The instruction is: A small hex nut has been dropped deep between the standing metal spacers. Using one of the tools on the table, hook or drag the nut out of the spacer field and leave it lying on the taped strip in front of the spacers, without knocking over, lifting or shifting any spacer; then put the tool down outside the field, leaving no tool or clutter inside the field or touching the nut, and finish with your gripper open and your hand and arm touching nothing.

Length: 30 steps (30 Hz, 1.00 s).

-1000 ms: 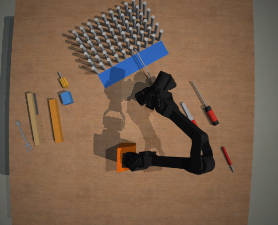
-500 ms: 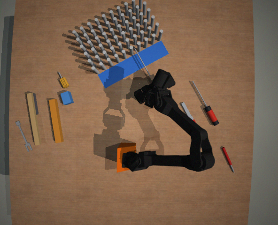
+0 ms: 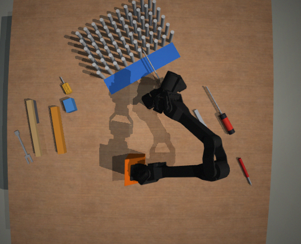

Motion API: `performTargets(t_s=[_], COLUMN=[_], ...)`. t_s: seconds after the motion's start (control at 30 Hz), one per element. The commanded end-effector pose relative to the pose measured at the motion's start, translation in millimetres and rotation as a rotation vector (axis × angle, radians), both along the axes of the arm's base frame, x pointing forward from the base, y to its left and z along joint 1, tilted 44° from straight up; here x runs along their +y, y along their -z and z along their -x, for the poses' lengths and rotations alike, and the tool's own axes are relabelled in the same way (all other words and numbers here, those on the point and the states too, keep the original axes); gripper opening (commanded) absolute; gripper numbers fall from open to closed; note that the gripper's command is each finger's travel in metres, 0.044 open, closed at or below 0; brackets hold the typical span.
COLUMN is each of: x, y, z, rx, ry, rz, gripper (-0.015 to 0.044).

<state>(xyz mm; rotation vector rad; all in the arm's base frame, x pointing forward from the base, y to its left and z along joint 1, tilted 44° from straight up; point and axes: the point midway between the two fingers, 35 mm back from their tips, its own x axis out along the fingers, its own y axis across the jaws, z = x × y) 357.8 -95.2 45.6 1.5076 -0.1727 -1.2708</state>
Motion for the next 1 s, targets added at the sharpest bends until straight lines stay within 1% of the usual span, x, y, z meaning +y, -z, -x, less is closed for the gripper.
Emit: performTargets(t_s=[0.0,0.97], x=[3,10], y=[1,7], z=[-4,-20], rx=[-0.006,-0.007], ry=[0.001,0.000], rz=[-0.001,-0.002], gripper=[0.0000,0.0000])
